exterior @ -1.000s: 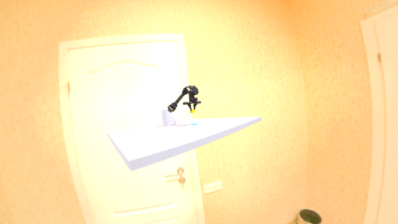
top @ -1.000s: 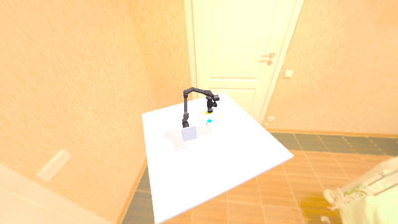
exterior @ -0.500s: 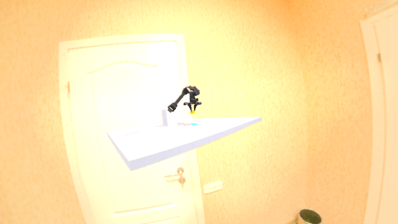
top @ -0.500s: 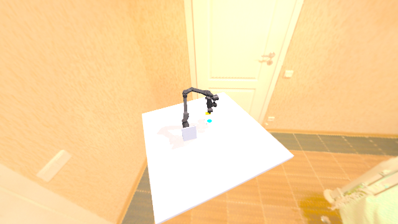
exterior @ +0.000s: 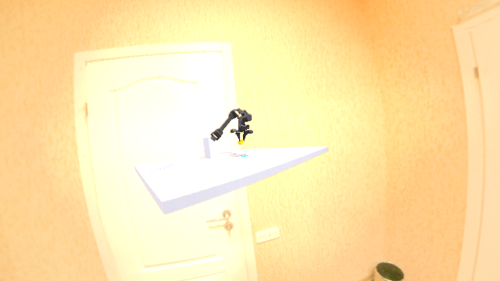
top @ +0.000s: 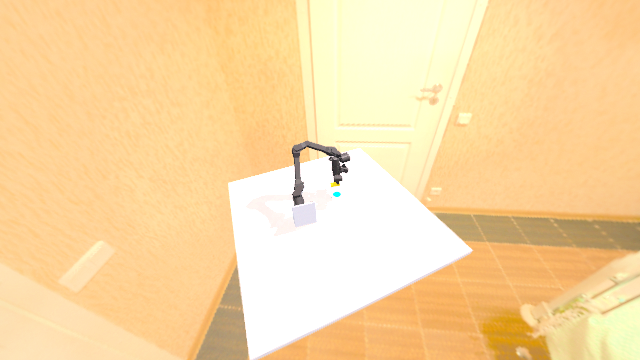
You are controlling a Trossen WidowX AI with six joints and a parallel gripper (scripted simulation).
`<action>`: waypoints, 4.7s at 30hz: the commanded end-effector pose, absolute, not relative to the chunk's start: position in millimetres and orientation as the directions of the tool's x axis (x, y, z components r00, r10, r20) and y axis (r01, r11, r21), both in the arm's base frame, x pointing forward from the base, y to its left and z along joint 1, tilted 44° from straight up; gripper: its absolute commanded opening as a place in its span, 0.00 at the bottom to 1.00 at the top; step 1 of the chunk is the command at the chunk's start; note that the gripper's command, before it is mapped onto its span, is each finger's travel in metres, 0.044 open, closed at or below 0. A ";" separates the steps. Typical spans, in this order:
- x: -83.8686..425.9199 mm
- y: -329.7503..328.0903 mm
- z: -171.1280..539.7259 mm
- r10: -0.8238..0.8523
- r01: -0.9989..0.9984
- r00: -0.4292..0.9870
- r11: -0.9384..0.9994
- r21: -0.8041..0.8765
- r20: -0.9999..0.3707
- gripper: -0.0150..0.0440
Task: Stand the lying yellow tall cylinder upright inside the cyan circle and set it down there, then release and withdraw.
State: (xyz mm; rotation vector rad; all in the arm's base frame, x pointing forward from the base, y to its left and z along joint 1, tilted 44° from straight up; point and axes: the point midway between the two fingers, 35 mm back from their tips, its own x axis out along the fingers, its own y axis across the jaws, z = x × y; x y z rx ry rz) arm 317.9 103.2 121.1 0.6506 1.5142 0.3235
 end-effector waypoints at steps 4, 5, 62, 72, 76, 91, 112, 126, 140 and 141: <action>316.7 103.9 114.6 0.540 0.192 0.080 0.817 0.544 -0.838 0.43; 316.8 104.1 113.9 0.535 0.190 0.083 0.820 0.540 -0.841 0.43; 324.5 113.4 88.3 0.281 0.165 0.348 0.921 0.354 -0.894 0.43; 326.0 115.0 87.1 0.244 0.171 0.403 0.927 0.335 -0.882 0.43; 326.6 115.6 87.0 0.230 0.174 0.425 0.928 0.329 -0.875 0.43; 328.2 117.9 87.6 0.181 0.189 0.509 0.930 0.314 -0.842 0.43; 328.7 120.8 91.7 0.120 0.216 0.621 0.924 0.317 -0.774 0.43; 327.7 122.3 96.1 0.085 0.235 0.691 0.913 0.334 -0.718 0.43; 325.3 123.3 101.7 0.052 0.252 0.755 0.897 0.362 -0.654 0.43; 325.1 123.4 102.2 0.050 0.253 0.759 0.896 0.365 -0.649 0.43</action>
